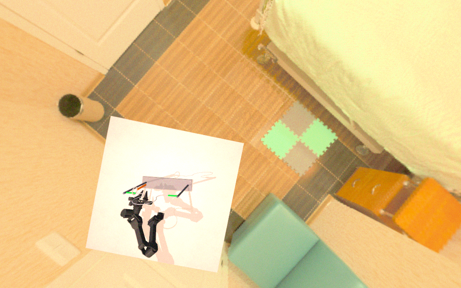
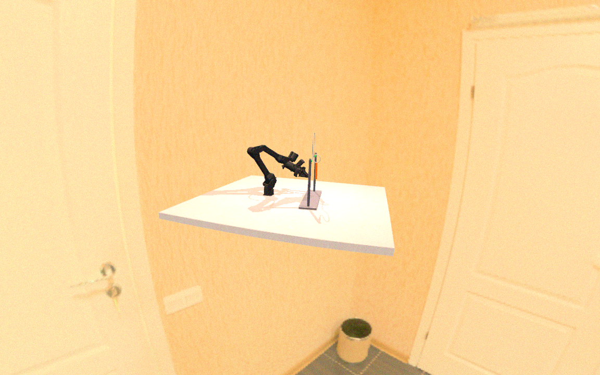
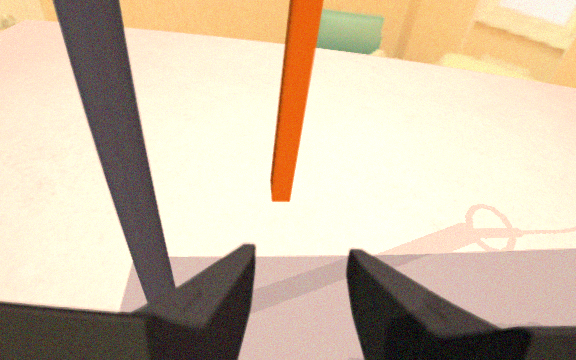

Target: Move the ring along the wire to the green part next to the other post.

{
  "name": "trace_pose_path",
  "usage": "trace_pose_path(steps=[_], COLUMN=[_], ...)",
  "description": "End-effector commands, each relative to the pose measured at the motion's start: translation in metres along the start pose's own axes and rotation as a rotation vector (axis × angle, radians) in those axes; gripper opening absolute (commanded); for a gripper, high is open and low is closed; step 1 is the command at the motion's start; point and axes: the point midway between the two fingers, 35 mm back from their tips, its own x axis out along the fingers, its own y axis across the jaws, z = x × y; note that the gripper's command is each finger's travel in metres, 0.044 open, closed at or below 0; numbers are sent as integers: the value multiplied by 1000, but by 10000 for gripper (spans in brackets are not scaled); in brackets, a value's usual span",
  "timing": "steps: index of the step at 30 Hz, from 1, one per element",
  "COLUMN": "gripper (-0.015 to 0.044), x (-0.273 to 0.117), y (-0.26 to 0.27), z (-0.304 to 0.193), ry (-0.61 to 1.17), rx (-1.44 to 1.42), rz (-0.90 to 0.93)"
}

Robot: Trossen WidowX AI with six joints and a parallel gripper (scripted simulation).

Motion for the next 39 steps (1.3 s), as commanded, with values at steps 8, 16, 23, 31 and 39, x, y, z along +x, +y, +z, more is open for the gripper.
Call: trace_pose_path(steps=[8,16,23,31,39], gripper=[160,160,160,160,239], x=[-31,-45,-45,-45,-54], y=[1,-1,-1,-1,1], z=[0,1,1,1,-3], ry=[2,-5,-5,-5,13], rx=[6,4,4,4,5], rz=[-1,-1,-1,-1,0])
